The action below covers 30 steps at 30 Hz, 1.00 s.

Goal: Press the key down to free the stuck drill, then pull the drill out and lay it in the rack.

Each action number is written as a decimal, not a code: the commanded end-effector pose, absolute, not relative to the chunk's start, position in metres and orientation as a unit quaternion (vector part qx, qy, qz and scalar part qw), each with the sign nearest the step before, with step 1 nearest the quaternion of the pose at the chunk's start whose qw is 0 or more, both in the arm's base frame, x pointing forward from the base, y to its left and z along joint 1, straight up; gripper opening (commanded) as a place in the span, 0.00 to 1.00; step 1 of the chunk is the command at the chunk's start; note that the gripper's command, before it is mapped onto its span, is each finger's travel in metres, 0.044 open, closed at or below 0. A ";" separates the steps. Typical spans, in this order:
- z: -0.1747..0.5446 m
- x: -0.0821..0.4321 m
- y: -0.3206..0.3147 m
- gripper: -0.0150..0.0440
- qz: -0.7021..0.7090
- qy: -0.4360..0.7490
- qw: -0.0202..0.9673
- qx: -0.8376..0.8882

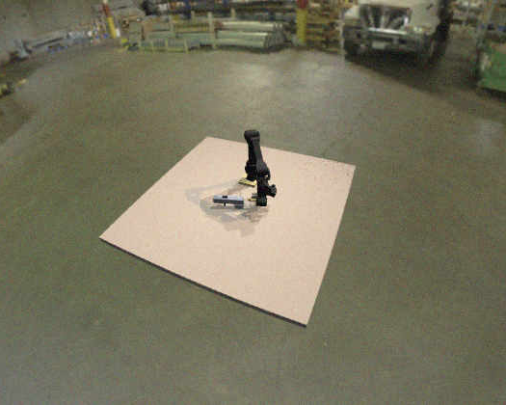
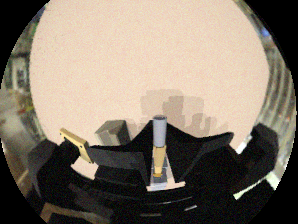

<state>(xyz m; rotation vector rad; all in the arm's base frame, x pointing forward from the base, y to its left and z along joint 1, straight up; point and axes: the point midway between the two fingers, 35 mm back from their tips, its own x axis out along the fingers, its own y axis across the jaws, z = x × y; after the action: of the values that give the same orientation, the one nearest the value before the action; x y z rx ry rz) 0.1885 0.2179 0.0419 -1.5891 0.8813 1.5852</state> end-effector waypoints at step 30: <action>0.052 0.188 0.216 0.25 0.613 0.340 0.360 -0.616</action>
<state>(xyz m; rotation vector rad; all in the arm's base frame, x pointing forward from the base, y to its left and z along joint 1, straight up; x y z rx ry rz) 0.1875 0.2163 0.0487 -1.5884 0.8818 1.5844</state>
